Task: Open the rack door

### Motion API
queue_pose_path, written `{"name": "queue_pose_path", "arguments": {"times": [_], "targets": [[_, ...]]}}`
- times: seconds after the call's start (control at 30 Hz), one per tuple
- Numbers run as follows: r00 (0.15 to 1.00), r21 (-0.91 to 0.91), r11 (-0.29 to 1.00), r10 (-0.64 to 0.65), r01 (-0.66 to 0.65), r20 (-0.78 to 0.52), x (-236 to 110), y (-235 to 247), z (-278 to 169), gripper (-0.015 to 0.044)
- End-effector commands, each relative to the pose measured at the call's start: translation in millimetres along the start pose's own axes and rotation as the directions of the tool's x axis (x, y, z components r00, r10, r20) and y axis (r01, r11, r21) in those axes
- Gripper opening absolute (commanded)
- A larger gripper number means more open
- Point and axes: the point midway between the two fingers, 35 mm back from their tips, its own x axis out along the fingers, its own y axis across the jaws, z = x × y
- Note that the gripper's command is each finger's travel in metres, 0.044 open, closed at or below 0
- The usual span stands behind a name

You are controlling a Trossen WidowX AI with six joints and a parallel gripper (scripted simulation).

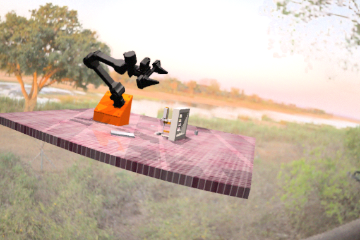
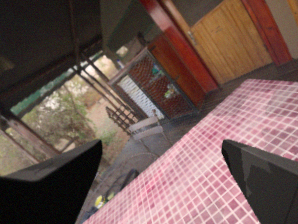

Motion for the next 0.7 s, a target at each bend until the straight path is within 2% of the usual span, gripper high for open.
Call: {"name": "queue_pose_path", "arguments": {"times": [0.0,0.1,0.37,0.67], "targets": [[1.0,0.001,1.0,0.0,0.0,-0.005,0.6,0.2,-0.8,0.0374],[0.997,0.017,1.0,-0.004,0.005,-0.073,8.2,3.1,-11.6,0.0298],[0.953,0.045,0.998,-0.019,0.034,-0.302,27.9,14.9,-50.0,0.0298],[0.846,0.023,0.997,-0.051,0.075,-0.531,38.3,29.9,-92.6,0.0298]]}}
